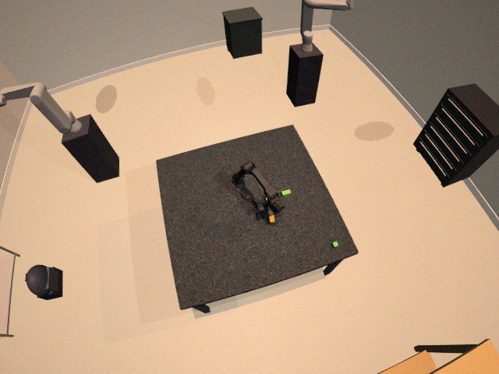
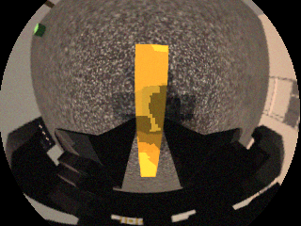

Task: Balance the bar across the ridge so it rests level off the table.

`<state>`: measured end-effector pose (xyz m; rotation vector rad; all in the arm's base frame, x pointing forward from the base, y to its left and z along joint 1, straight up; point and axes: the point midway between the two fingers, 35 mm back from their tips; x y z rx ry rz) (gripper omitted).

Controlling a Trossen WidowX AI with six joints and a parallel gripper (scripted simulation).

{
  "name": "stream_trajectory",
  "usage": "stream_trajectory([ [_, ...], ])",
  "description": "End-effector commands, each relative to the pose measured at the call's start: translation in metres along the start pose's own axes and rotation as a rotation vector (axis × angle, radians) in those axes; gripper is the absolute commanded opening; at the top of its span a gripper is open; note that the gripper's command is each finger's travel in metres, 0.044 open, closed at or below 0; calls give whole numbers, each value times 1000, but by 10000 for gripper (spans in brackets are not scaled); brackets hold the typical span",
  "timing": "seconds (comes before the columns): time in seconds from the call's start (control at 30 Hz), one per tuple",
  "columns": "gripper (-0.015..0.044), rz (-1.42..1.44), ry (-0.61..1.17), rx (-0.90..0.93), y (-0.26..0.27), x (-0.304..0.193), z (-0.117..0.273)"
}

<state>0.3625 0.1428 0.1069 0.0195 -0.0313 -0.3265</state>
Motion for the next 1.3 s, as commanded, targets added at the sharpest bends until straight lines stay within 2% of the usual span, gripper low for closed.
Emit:
stream_trajectory([
  [0.0, 185, 0, 0, 0, 0, 0, 0],
  [0.27, 185, 0, 0, 0, 0, 0, 0],
  [0.6, 440, 0, 0, 0, 0, 0, 0],
  [0.73, 440, 0, -3, 2, 1, 1, 8],
  [1.0, 440, 0, -32, 27, -1, -1, 98],
  [1.27, 440, 0, -33, 28, -1, -1, 100],
])
Point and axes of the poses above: the point midway between the two fingers, 35 mm back from their tips, its own z axis back along the fingers, its own y axis across the jaws, x = y × z, and after that the axes turned 9 degrees about -z, right-handed
